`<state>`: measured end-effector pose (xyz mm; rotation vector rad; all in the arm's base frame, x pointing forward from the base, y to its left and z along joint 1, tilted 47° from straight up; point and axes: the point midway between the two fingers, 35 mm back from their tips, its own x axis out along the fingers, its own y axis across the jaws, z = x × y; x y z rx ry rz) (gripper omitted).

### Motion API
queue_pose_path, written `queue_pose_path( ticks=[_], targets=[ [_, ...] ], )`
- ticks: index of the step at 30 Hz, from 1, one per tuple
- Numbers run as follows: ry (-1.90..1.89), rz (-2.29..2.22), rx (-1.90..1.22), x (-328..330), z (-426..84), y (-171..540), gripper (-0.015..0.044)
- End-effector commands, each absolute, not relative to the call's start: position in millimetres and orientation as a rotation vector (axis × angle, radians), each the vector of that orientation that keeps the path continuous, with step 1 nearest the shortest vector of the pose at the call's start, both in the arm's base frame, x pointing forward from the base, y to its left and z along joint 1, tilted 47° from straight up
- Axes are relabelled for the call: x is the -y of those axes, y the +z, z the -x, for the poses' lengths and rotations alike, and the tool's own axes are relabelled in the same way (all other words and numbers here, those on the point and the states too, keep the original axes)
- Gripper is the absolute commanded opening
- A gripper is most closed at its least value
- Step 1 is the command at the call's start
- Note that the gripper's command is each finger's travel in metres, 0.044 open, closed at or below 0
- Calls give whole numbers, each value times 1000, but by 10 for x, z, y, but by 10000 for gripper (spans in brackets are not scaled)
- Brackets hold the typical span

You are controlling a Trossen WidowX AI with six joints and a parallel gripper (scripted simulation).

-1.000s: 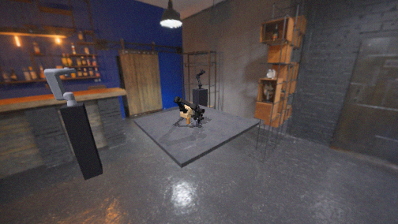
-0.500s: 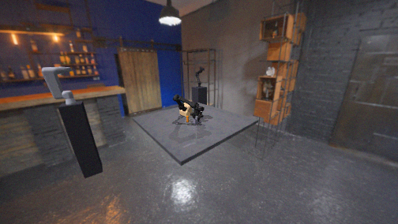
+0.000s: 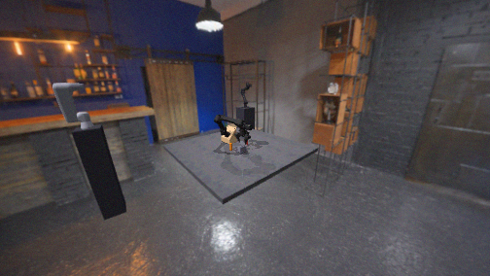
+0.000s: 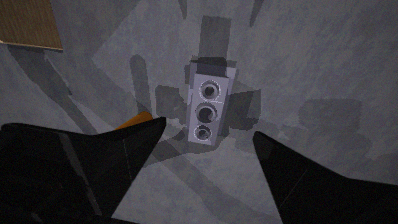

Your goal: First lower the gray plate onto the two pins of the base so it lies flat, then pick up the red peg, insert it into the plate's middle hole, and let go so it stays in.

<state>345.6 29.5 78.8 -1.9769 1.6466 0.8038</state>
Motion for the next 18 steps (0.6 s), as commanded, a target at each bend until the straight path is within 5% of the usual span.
queue_pose_path(
  ticks=[1,8,18],
  targets=[
    [797,1979,-1639,-635,-3359,1126,440],
    [745,1940,-1641,-681,-3375,1086,440],
    [48,1322,-1585,-1111,-3093,638,440]
  ],
)
